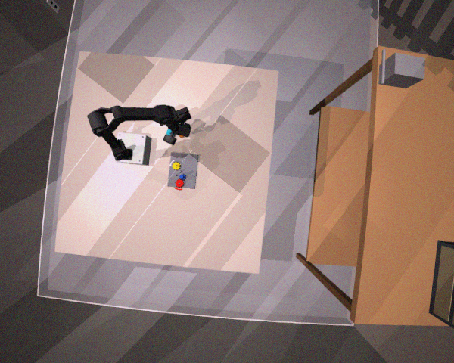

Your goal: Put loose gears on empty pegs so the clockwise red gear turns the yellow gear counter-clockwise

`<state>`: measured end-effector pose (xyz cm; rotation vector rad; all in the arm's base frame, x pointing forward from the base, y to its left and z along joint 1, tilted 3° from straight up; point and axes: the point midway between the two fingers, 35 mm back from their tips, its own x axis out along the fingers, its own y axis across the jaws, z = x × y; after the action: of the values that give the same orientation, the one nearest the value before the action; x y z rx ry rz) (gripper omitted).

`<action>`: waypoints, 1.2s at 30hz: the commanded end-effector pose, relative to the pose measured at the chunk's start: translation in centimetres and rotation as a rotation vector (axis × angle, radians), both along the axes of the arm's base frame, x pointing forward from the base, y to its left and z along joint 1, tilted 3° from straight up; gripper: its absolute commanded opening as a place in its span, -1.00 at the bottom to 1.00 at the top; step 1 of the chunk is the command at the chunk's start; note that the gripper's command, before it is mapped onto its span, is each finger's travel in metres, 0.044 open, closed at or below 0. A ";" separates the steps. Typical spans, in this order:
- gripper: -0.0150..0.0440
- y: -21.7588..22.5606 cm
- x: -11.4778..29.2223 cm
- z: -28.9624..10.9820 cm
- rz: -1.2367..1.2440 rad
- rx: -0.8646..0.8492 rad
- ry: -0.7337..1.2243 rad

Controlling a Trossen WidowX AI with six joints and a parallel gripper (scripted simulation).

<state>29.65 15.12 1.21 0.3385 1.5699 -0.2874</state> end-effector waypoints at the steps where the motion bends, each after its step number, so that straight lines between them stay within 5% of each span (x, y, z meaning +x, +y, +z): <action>1: 1.00 0.1 -0.1 -0.7 -0.003 0.002 0.005; 25: 1.00 0.3 -0.2 -3.3 -0.003 0.002 0.005; 36: 0.02 0.3 -0.2 -3.3 -0.003 0.002 0.005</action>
<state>29.51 15.32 -2.02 0.3347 1.5722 -0.2879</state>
